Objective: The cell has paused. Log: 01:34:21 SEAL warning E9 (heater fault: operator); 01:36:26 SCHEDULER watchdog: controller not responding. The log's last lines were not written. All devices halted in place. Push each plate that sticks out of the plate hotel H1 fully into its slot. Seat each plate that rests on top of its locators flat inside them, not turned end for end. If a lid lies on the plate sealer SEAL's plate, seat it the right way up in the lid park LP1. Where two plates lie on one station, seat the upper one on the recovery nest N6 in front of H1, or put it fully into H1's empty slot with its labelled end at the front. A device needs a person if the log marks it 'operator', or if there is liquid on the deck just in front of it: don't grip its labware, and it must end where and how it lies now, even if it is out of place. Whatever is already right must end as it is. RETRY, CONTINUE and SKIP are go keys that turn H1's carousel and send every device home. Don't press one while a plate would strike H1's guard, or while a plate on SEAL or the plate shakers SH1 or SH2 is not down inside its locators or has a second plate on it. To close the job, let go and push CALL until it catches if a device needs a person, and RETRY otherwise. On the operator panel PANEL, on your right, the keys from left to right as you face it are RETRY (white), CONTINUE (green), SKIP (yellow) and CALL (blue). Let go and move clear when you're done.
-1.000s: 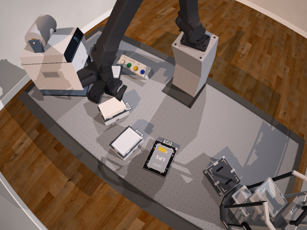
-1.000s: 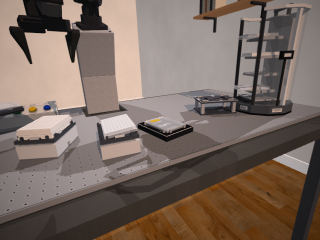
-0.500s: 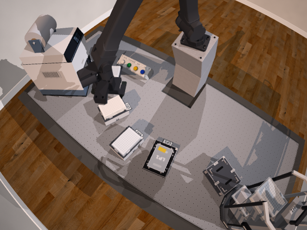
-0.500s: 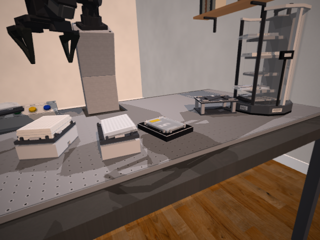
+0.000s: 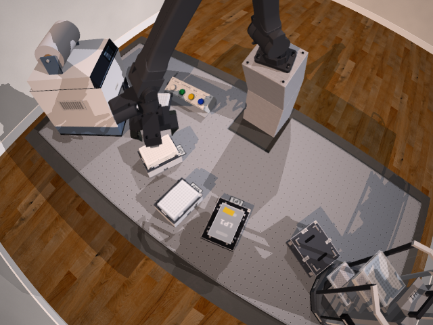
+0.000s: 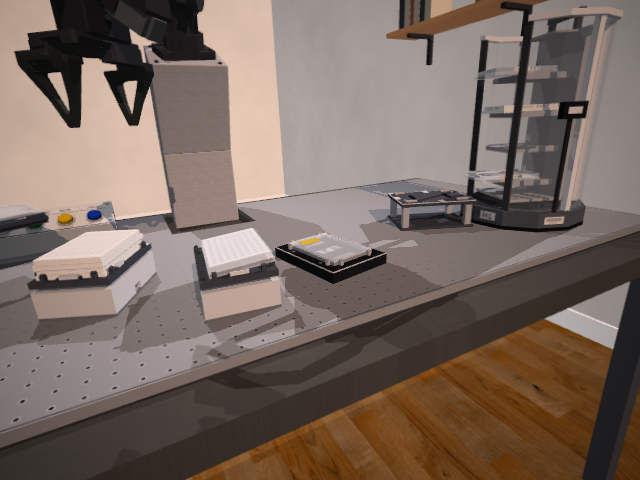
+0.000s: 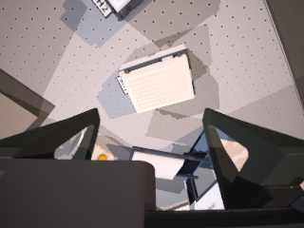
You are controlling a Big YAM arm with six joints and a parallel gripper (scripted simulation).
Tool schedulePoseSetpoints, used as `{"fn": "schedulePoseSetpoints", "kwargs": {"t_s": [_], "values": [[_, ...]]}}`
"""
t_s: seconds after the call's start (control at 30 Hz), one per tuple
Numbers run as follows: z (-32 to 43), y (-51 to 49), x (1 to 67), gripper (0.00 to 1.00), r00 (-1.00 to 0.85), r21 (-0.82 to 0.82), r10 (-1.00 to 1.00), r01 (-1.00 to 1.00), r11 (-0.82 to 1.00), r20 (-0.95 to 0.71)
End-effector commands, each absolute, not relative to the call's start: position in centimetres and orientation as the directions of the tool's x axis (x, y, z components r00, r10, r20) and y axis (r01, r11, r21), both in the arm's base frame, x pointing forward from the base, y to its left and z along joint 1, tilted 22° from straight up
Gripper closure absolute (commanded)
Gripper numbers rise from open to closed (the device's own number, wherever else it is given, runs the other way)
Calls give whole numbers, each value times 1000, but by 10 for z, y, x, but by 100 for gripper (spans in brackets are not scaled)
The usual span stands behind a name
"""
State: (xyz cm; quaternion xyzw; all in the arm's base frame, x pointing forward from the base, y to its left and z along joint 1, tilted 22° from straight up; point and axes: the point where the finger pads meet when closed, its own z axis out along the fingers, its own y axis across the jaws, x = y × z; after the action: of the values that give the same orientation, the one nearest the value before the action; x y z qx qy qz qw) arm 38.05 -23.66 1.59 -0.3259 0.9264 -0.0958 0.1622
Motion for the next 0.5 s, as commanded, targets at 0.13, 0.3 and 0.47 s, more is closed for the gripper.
{"fn": "schedulePoseSetpoints", "kwargs": {"t_s": [0.13, 0.3, 0.47], "values": [[18, -237, 383, 0, -601, -332, -780, -710, 621, -176], [17, -237, 383, 0, -532, -346, -834, -763, 546, -145], [17, -237, 383, 0, -509, -351, -850, -778, 521, -134]]}}
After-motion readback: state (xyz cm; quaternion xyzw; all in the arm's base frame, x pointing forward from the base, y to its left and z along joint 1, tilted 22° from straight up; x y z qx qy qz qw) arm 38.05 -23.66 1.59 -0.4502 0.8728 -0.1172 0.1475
